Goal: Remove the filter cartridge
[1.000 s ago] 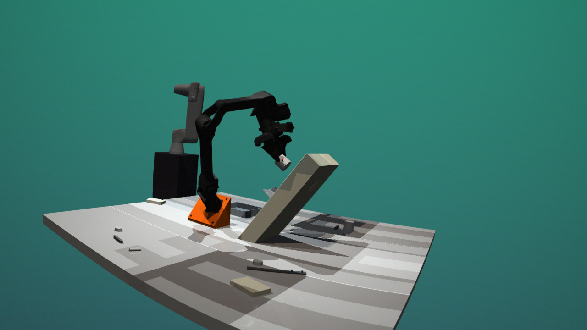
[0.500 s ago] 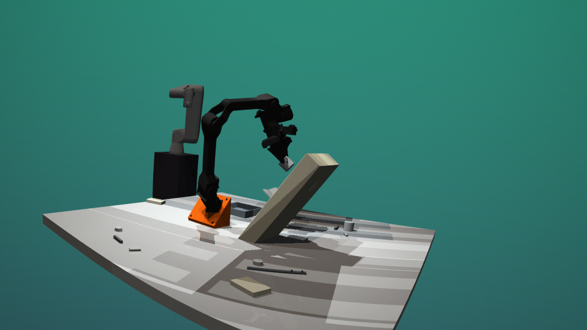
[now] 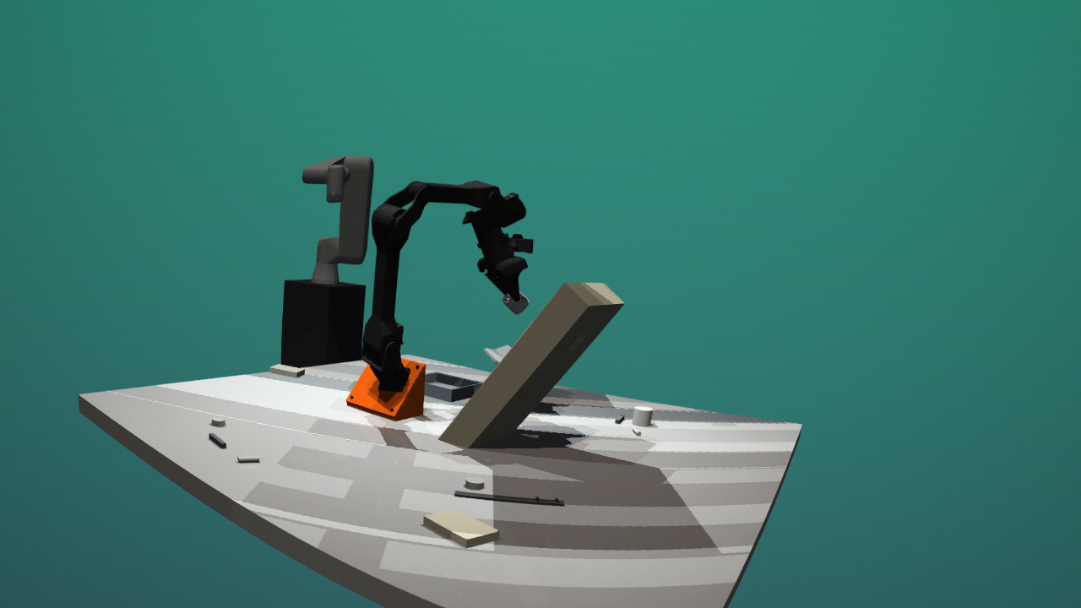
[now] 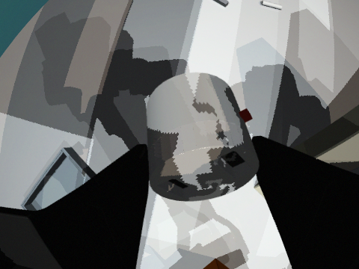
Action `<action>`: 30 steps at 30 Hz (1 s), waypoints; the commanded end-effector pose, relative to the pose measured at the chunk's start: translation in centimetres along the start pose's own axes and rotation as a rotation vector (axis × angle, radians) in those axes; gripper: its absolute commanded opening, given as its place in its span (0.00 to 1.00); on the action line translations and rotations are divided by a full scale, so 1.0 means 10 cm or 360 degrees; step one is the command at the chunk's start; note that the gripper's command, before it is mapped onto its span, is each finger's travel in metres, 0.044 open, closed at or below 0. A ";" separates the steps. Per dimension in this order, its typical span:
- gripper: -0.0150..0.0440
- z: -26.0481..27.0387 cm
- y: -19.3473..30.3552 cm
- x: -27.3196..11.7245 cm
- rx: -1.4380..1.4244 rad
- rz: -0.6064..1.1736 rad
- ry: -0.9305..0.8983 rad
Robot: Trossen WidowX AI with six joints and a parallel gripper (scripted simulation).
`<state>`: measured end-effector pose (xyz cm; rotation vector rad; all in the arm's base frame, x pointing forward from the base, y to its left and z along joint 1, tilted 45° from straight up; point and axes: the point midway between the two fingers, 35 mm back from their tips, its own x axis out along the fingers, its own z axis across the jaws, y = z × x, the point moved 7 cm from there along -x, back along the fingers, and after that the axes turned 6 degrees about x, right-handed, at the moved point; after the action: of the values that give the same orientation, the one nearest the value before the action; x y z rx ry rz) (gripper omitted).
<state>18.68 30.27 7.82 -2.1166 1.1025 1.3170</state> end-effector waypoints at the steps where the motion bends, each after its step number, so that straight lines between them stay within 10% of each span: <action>1: 0.25 0.33 0.06 0.04 -0.0320 -0.0021 -0.0169; 30: 0.25 1.17 0.88 0.54 -0.0909 -0.0007 -0.0506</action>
<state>8.42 31.54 -0.48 -2.1617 0.6967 1.9740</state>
